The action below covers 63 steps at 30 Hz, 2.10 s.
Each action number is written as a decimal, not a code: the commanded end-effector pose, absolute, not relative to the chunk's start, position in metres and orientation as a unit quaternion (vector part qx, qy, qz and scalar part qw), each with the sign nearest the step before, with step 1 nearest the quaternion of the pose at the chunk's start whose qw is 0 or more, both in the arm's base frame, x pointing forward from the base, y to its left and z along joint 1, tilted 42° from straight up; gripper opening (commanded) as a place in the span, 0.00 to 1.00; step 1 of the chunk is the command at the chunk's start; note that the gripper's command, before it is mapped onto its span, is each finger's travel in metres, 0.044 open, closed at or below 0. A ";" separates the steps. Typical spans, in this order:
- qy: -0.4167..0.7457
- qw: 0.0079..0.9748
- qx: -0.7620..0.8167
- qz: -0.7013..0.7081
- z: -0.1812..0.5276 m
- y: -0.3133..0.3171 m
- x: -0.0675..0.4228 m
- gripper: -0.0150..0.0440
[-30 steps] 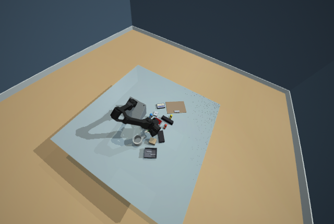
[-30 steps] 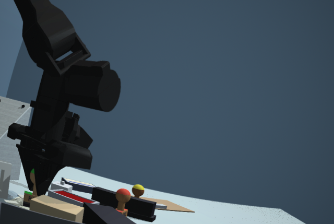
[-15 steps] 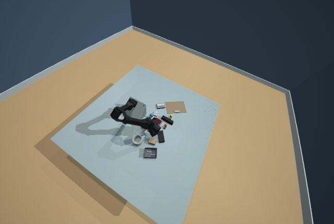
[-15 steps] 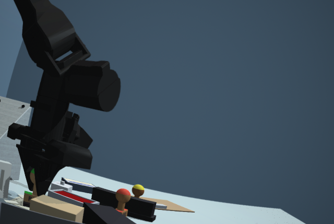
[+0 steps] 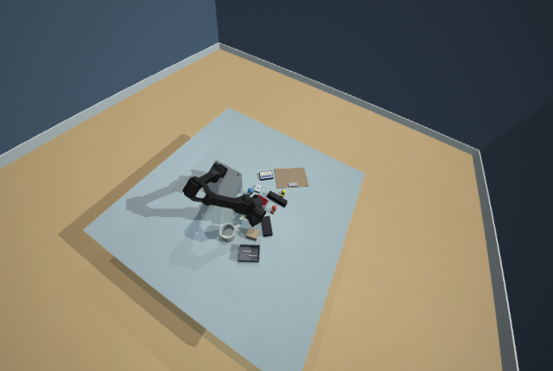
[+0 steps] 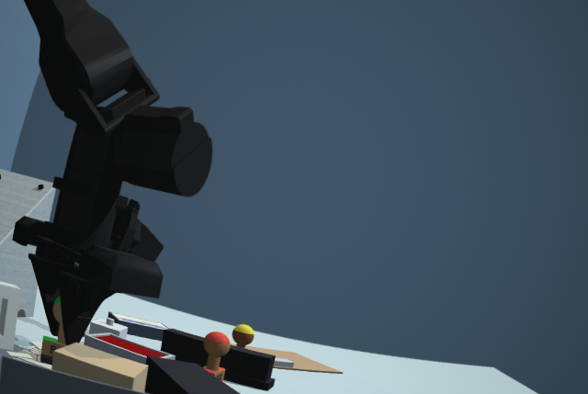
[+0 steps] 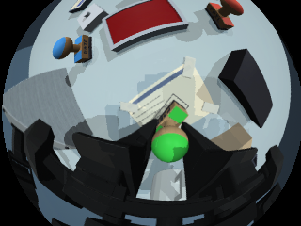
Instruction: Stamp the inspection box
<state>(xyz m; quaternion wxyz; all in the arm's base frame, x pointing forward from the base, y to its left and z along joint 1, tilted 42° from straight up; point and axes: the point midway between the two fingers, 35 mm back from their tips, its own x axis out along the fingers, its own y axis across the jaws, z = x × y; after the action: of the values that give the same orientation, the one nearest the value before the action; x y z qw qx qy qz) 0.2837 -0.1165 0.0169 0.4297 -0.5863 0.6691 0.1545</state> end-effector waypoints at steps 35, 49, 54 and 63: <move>0.668 0.432 -0.585 0.158 0.040 -0.093 0.283 0.25; 0.668 0.432 -0.584 0.158 0.057 -0.078 0.281 0.25; 0.668 0.432 -0.585 0.158 0.063 -0.072 0.280 0.25; 0.667 0.434 -0.584 0.160 0.062 -0.062 0.282 0.25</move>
<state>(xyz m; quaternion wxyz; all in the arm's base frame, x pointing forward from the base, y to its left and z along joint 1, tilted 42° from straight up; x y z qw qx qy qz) 0.2772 -0.0687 0.0646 0.4300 -0.5836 0.6701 0.1597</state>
